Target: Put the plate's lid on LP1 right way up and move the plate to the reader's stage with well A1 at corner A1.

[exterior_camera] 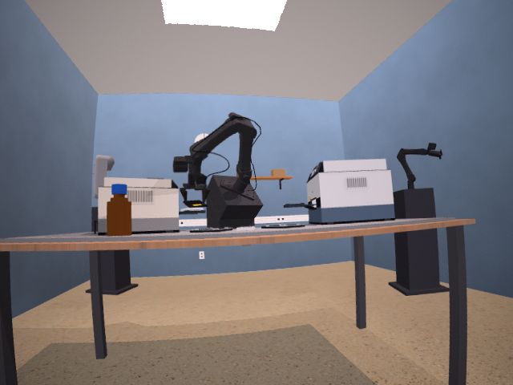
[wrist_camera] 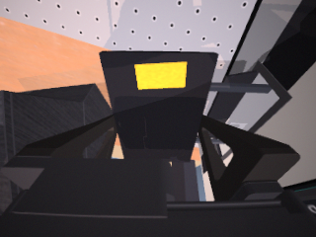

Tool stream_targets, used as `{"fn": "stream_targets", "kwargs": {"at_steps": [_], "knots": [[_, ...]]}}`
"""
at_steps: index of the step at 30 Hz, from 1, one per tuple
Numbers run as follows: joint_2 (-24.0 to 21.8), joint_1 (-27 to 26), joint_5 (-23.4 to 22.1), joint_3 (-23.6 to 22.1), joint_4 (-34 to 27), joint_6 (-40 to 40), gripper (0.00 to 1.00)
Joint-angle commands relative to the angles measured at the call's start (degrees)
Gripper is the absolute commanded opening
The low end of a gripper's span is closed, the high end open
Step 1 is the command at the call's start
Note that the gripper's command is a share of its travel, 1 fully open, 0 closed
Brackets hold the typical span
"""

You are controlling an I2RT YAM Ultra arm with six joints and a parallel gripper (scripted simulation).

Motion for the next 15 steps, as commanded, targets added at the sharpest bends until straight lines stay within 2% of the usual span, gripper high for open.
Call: {"fn": "stream_targets", "kwargs": {"at_steps": [1,5,11,15], "knots": [[-2.4,0.6,1.4,-0.2,0.7,3.9,0.85],[-3.6,1.3,2.4,-0.6,1.1,5.4,0.85],[-6.0,5.6,3.2,-1.7,1.7,8.9,0.85],[-7.4,7.7,3.4,0.1,0.9,11.3,0.85]]}}
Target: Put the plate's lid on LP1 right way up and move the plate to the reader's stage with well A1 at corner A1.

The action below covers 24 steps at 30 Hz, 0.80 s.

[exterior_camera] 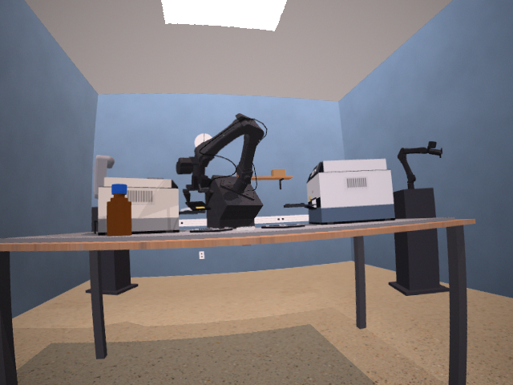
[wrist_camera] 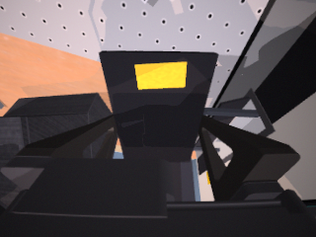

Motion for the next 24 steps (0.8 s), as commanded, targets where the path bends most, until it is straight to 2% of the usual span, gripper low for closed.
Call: {"fn": "stream_targets", "kwargs": {"at_steps": [1,4,6,7,12,14,19,20,23,24], "knots": [[-2.5,0.8,1.5,0.7,0.0,3.6,0.85],[-4.0,3.2,3.2,-1.3,1.0,5.6,0.85],[-4.0,3.2,3.2,-1.3,1.0,5.6,0.85],[-4.5,2.6,3.2,0.8,0.0,6.4,0.85],[-5.9,6.1,3.2,0.0,-0.1,9.0,0.85],[-7.0,7.7,4.3,-1.8,1.3,10.3,0.85],[-8.7,10.4,4.8,-0.8,0.5,13.2,0.85],[-9.3,11.1,5.3,-2.3,1.6,13.8,0.85],[-10.0,11.9,5.9,-2.5,1.8,14.5,0.85],[-10.5,12.0,6.2,-1.4,1.7,15.2,0.85]]}}
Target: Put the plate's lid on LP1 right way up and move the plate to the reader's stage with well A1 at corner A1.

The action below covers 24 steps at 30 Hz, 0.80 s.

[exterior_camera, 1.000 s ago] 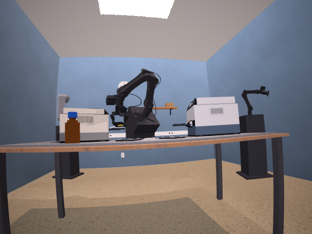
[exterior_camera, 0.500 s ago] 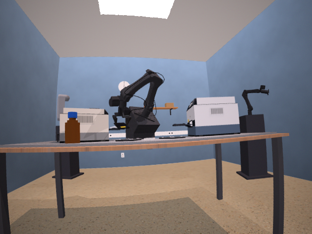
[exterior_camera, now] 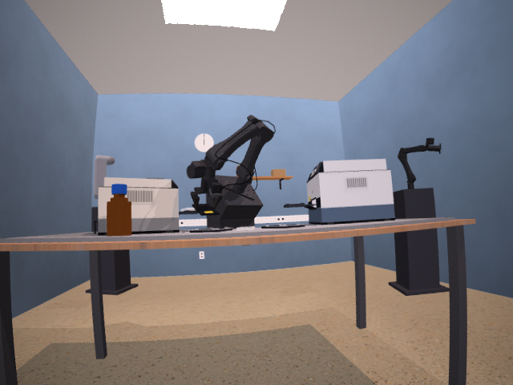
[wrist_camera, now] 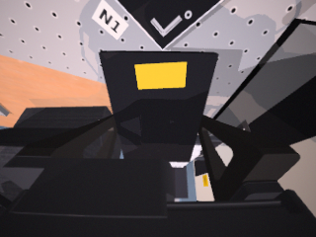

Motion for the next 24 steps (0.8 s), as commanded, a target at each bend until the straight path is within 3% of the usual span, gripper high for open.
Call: {"fn": "stream_targets", "kwargs": {"at_steps": [1,8,13,14,18,23,24], "knots": [[-2.1,0.5,1.7,0.3,0.4,3.0,0.85],[-4.9,4.5,3.1,-1.7,1.3,6.9,0.85],[-6.4,7.1,3.4,0.6,-0.3,9.8,0.85],[-7.1,7.8,3.9,-2.1,1.4,10.3,0.85],[-8.1,9.1,4.6,-2.5,1.9,11.6,0.85],[-9.6,11.7,5.0,-0.1,0.1,14.4,0.85],[-10.2,12.3,5.4,-2.8,1.9,14.9,0.85]]}}
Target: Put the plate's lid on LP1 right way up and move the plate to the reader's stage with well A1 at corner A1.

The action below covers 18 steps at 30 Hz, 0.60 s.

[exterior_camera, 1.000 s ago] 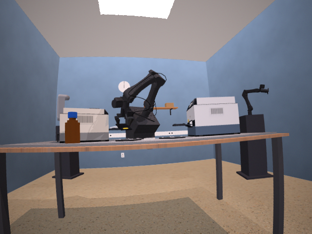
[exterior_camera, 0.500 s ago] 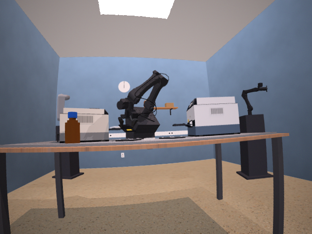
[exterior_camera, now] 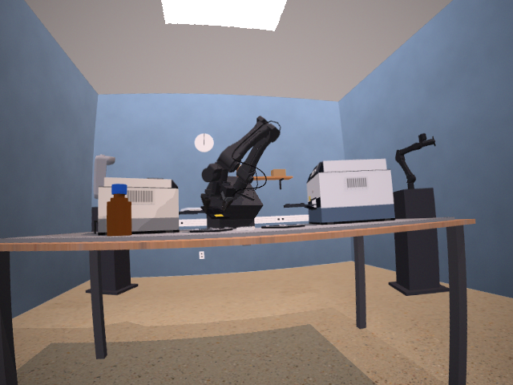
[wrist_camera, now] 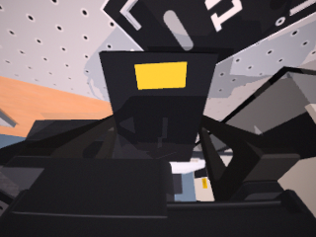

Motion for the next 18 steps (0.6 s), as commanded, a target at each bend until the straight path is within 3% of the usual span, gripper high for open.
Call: {"fn": "stream_targets", "kwargs": {"at_steps": [1,9,10,12,14,18], "knots": [[-2.9,1.2,1.8,-1.7,1.3,3.3,0.85],[-4.7,4.4,2.6,0.9,-0.6,6.7,0.85],[-5.4,4.5,3.0,-1.9,1.3,7.3,0.85],[-6.4,6.2,3.4,-2.4,1.8,8.4,0.85],[-7.1,7.2,3.6,0.0,1.0,9.6,0.85],[-8.0,9.4,4.2,0.3,-0.3,11.8,0.85]]}}
